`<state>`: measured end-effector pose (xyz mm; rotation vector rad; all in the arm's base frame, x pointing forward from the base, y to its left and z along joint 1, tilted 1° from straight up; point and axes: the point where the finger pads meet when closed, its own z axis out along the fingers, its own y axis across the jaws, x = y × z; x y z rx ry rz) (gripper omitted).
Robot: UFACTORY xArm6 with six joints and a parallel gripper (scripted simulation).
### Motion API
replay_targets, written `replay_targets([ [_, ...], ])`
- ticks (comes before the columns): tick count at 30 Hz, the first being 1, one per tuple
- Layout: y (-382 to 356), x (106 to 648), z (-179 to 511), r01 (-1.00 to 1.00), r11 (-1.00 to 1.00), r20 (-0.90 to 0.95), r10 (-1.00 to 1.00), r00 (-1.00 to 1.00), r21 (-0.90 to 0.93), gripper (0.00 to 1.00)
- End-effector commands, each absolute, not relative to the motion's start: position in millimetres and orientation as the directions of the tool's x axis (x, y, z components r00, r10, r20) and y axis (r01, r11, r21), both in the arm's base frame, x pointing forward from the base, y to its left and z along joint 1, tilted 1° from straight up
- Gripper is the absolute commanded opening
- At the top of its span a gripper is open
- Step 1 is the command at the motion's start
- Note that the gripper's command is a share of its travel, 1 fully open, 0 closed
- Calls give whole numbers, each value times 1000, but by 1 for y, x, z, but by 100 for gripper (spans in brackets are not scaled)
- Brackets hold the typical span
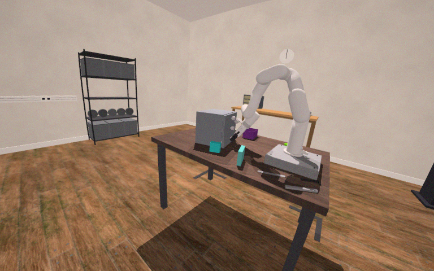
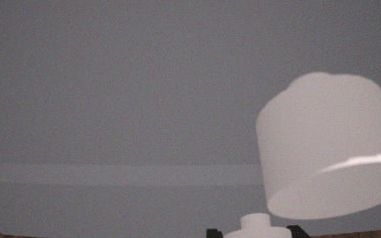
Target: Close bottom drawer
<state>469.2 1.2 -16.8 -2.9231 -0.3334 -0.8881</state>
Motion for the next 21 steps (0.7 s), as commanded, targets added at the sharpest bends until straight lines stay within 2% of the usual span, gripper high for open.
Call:
replay_targets([
  [1, 1, 471, -16, 226, -974, 559, 186, 808, -2, 0],
  [4, 1, 471, -16, 226, -974, 559, 186, 808, -2, 0],
  [5, 1, 471, -16, 226, -974, 559, 186, 808, -2, 60],
  [21, 1, 471, -16, 226, -974, 559, 186, 808, -2, 60],
])
